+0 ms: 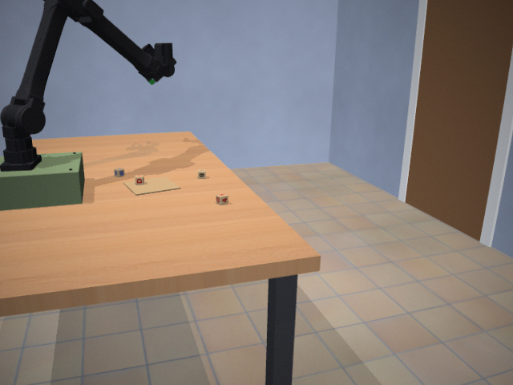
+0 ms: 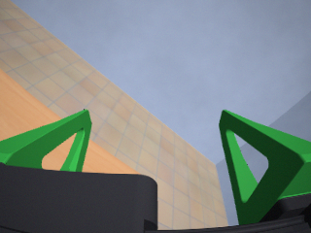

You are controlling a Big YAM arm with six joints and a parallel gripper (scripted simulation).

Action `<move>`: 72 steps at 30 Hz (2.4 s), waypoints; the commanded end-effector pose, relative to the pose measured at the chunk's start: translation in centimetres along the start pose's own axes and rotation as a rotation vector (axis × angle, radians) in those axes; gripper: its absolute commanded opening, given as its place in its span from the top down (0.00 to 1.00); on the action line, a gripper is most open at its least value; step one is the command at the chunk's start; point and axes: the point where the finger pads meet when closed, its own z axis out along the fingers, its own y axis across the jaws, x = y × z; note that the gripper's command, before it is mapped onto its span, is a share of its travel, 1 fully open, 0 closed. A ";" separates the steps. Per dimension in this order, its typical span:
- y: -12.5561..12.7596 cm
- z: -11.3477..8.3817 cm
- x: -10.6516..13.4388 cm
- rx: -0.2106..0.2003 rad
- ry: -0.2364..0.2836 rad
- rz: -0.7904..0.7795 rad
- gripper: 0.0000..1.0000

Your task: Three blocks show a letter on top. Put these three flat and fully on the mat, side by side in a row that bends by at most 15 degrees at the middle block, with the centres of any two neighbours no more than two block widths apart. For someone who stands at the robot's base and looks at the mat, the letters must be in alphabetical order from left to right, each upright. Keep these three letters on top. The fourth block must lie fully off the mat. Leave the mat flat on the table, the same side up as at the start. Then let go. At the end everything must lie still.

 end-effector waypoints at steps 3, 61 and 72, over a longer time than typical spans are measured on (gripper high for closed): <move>-0.6 0.0 -0.7 0.005 -0.007 -0.012 0.00; 27.5 -43.4 -2.0 -0.195 0.969 0.645 0.00; 28.4 -43.3 -1.7 -0.213 0.966 0.668 0.00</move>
